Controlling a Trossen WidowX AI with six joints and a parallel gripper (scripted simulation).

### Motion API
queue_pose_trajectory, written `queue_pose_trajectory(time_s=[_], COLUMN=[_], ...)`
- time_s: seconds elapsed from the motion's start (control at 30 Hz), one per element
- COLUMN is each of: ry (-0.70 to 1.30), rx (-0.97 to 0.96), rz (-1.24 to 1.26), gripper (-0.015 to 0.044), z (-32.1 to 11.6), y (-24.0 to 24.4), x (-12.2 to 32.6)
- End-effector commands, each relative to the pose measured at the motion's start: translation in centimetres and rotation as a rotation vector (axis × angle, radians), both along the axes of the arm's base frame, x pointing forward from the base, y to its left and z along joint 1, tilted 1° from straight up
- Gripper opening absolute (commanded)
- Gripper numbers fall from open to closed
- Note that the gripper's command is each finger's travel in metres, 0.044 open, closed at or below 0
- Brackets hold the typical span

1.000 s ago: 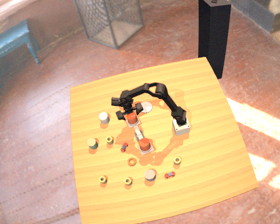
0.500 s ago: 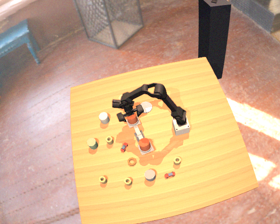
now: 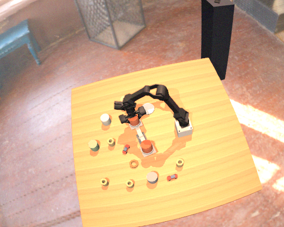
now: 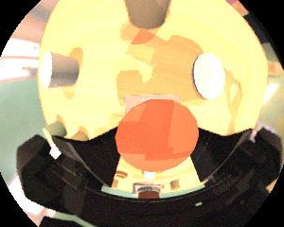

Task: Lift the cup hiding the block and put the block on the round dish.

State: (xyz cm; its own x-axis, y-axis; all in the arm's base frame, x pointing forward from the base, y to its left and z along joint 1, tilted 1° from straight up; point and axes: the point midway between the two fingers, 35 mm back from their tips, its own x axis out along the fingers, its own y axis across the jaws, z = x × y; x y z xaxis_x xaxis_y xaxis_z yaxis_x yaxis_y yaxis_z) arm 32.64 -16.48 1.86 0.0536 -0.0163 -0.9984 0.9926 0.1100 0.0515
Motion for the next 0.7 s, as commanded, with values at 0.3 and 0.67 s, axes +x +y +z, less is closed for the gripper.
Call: queue_pose_trajectory(time_s=[0.3,0.67], ry=[0.002,0.002], rx=[0.0,0.0], rz=[-0.003,-0.003], gripper=[0.0019,0.0], z=[0.8,2.2], y=[0.0,-0.1], x=[0.1,0.2])
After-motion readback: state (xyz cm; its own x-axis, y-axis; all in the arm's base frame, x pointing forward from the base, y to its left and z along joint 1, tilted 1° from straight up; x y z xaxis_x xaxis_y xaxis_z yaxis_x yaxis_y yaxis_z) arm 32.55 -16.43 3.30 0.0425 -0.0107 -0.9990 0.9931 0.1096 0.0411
